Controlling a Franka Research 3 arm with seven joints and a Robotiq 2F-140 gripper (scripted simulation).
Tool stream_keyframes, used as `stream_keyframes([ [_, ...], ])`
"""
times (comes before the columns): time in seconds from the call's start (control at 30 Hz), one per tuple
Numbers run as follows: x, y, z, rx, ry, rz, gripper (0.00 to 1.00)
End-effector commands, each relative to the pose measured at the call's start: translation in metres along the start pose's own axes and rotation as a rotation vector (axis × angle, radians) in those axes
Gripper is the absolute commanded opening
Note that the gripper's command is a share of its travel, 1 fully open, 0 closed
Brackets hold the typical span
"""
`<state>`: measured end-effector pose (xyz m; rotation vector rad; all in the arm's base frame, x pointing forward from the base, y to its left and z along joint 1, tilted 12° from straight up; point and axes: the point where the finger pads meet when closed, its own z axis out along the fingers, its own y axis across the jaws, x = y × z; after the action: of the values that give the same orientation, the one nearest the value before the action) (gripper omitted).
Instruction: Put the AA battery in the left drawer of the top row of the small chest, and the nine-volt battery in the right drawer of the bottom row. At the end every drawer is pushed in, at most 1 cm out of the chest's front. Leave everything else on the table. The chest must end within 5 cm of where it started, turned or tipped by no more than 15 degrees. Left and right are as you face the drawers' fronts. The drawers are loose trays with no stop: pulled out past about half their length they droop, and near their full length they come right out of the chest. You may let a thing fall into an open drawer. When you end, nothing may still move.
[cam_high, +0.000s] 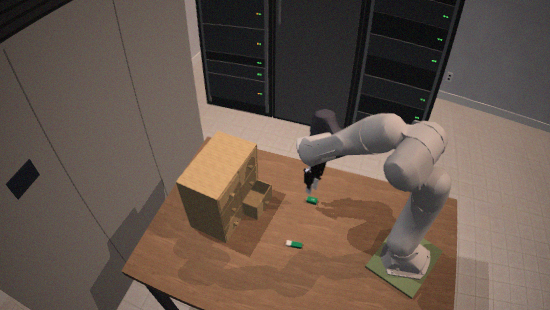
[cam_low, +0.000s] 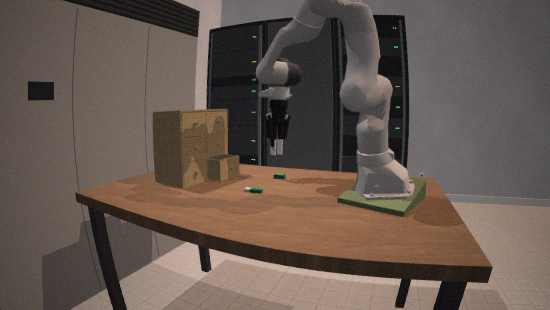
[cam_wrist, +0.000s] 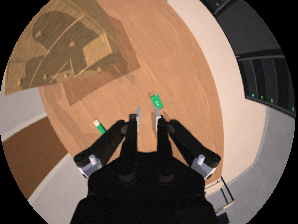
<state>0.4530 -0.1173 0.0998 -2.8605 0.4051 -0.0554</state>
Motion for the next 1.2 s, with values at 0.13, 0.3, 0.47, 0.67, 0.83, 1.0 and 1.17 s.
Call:
stream_keyframes([
  [0.13, 0.002, 0.001, -0.001, -0.003, 0.004, -0.023, 0.2],
  [0.3, 0.003, 0.006, 0.005, -0.01, 0.0, -0.102, 0.2],
  [0.47, 0.003, 0.006, 0.005, -0.01, 0.0, -0.102, 0.2],
  [0.67, 0.003, 0.006, 0.005, -0.01, 0.0, -0.102, 0.2],
  [0.83, 0.003, 0.006, 0.005, -0.01, 0.0, -0.102, 0.2],
  [1.0, 0.004, 0.009, 0.01, -0.017, -0.003, -0.173, 0.2],
  [1.17, 0.004, 0.009, 0.01, -0.017, -0.003, -0.173, 0.2],
])
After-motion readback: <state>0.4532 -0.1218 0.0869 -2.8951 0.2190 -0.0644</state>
